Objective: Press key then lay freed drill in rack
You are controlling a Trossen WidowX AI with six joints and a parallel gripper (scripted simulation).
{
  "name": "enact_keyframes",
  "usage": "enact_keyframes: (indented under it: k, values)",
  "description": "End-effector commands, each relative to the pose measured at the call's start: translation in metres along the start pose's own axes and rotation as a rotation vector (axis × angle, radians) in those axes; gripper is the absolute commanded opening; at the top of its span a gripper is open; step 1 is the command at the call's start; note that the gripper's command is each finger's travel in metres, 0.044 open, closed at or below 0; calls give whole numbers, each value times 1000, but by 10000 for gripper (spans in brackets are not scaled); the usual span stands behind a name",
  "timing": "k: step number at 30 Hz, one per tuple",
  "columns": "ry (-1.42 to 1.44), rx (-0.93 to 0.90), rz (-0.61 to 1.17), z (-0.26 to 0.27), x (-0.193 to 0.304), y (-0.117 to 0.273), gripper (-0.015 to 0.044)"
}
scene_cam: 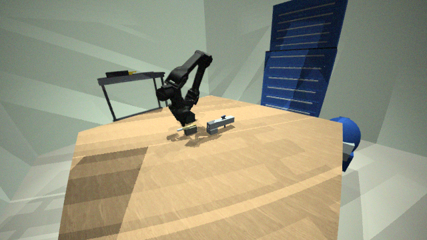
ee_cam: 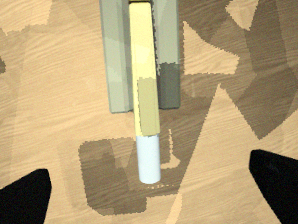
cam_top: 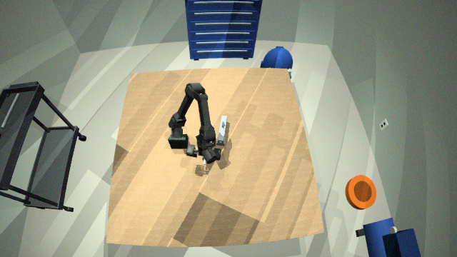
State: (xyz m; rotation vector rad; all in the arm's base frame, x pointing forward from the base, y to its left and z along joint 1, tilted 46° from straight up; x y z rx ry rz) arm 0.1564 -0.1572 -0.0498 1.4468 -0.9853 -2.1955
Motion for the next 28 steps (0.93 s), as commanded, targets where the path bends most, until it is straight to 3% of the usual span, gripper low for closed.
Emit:
enact_keyframes:
  k: [1,4,15,21,28]
  values:
    - [8,-1,7,-1,1,10,440]
    - [-156,36,-20,-3,0,10,440]
    - [-1292,171,-315,-14,2,68,440]
    - [-1871,125,-561,-14,3,103,440]
    - [-2254,20,-772,-12,4,130,440]
Point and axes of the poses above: the point midway between the two fingers, 35 mm back from their tips, its own y axis back along the fingers, its own z axis across the jaws, x = y × z, the point moved 4 cm from there along y, back along the fingers, and after that the axes turned 13 degrees about -y, right-handed, at the moved point
